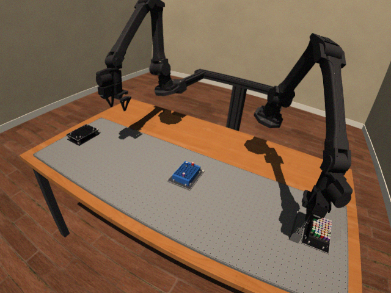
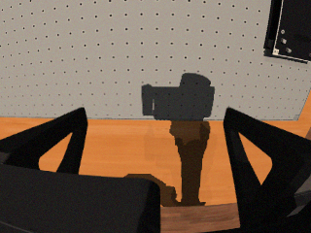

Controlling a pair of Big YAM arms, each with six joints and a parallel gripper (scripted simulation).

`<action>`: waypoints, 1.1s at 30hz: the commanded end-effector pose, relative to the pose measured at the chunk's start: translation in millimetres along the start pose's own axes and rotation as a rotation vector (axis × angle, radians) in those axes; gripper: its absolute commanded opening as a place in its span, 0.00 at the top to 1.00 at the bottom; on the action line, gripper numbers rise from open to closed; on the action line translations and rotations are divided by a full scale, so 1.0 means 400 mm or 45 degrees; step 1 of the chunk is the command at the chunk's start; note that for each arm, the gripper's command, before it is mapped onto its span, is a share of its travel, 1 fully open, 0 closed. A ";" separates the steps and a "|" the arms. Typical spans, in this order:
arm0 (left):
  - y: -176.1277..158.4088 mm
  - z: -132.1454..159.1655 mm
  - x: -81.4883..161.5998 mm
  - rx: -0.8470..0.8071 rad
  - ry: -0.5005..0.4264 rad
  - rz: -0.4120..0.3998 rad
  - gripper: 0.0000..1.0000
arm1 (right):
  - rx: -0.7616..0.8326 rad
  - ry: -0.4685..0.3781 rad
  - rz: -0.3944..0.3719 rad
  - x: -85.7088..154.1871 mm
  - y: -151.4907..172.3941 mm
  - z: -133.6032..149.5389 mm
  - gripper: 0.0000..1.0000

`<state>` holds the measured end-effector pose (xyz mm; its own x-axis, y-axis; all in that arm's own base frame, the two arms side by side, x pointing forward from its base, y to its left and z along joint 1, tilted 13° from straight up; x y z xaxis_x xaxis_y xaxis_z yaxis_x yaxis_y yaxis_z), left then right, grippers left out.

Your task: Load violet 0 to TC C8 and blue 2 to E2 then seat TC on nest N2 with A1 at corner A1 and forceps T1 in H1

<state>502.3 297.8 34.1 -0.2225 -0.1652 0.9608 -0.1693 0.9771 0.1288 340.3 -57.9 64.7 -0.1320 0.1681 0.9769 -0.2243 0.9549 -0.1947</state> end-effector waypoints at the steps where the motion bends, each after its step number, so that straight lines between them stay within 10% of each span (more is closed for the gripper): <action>1: 0.006 0.011 -0.030 -0.002 0.004 0.003 0.93 | -0.040 -0.093 0.037 0.047 -0.038 -0.071 0.00; 33: 0.006 0.015 -0.048 -0.002 0.005 0.003 0.93 | -0.040 -0.093 0.037 0.047 -0.038 -0.071 0.00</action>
<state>503.2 299.0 26.7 -0.2236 -0.1659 0.9605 -0.1695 0.9770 0.1293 340.3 -57.9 64.7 -0.1320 0.1681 0.9769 -0.2243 0.9549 -0.1947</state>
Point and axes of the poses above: on each arm, the point where the finger pads meet when closed, its own x axis back along the fingers, its own y axis across the jaws, z = x × y, the point moved 3 cm from there along x, back along the fingers, and after that the axes turned 11 degrees about x, right-handed, at the moved point
